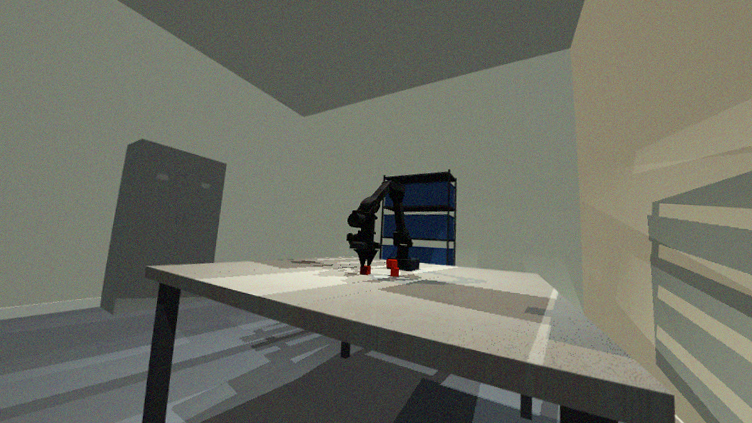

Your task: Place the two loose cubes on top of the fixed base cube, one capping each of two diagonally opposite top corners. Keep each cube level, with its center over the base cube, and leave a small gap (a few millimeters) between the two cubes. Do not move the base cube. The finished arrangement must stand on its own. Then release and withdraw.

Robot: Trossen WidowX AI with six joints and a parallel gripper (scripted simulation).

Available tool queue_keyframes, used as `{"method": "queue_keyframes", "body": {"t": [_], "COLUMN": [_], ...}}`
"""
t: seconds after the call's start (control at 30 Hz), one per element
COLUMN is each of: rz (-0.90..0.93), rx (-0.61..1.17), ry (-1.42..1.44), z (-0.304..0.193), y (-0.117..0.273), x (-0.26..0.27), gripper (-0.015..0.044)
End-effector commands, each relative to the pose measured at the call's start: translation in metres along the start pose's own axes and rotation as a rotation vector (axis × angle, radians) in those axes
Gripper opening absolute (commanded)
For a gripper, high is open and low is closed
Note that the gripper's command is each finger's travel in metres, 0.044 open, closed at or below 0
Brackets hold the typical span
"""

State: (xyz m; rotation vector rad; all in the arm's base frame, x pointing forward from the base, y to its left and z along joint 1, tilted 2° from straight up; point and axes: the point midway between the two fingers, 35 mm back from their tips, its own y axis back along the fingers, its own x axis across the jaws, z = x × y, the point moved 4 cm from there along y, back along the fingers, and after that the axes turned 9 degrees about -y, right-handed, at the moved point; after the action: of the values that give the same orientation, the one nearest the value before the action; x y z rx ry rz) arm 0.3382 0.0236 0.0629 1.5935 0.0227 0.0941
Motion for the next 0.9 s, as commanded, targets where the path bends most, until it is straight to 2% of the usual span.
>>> {"method": "queue_keyframes", "body": {"t": [0.0,0.23,0.43,0.6,0.87], "rz": [-0.003,-0.003,-0.003,-0.003,-0.003], "rx": [0.001,0.001,0.001,0.001,0.001], "ry": [-0.004,-0.004,-0.004,-0.004,-0.004], "z": [0.0,0.0,0.0,0.0,0.0], "y": [-0.006,-0.015,-0.015,-0.013,0.01], "x": [-0.001,-0.001,-0.001,-0.001,0.003], "gripper": [0.0265,0.0265,0.0107,0.0105,0.0105]}}
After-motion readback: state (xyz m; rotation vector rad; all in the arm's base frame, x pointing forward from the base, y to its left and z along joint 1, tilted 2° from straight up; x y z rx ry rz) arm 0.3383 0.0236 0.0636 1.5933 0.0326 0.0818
